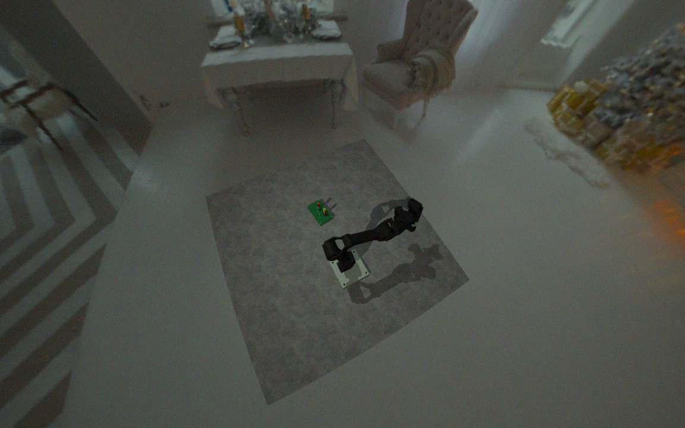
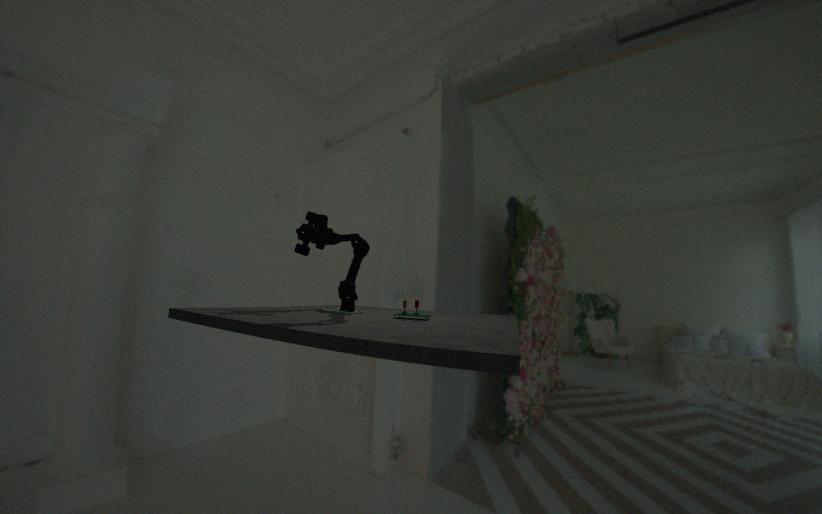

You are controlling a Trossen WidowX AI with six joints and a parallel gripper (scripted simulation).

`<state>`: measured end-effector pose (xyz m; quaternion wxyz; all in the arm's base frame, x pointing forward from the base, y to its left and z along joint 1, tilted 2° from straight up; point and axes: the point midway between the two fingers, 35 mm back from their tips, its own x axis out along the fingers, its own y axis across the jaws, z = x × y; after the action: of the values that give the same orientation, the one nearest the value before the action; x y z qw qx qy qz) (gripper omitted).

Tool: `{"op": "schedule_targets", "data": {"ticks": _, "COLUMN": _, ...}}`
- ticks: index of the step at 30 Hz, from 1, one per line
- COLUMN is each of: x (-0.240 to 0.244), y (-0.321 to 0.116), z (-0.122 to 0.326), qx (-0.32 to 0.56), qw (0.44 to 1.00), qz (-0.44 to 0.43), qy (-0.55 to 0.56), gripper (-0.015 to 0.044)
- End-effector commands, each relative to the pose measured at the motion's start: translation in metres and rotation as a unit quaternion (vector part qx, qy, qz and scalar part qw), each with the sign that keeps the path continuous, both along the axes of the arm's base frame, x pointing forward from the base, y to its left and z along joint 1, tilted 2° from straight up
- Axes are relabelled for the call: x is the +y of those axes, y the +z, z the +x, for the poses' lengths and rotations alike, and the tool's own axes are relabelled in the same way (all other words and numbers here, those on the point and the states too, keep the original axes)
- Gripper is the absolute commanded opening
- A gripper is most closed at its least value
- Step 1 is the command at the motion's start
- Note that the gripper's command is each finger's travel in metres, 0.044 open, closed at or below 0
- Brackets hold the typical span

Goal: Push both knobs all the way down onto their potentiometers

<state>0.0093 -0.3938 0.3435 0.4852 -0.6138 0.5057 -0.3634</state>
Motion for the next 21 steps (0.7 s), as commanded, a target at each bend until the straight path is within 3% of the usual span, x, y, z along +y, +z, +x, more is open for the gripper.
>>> {"op": "schedule_targets", "data": {"ticks": 1, "x": -0.005, "y": -0.011, "z": 0.028, "qx": -0.038, "qw": 0.998, "qz": 0.045, "qy": 0.026, "gripper": 0.0000}}
{"op": "schedule_targets", "data": {"ticks": 12, "x": 0.006, "y": -0.034, "z": 0.099, "qx": -0.077, "qw": 0.985, "qz": 0.129, "qy": 0.088, "gripper": 0.0000}}
{"op": "schedule_targets", "data": {"ticks": 21, "x": 0.022, "y": -0.059, "z": 0.163, "qx": -0.132, "qw": 0.952, "qz": 0.251, "qy": 0.120, "gripper": 0.0000}}
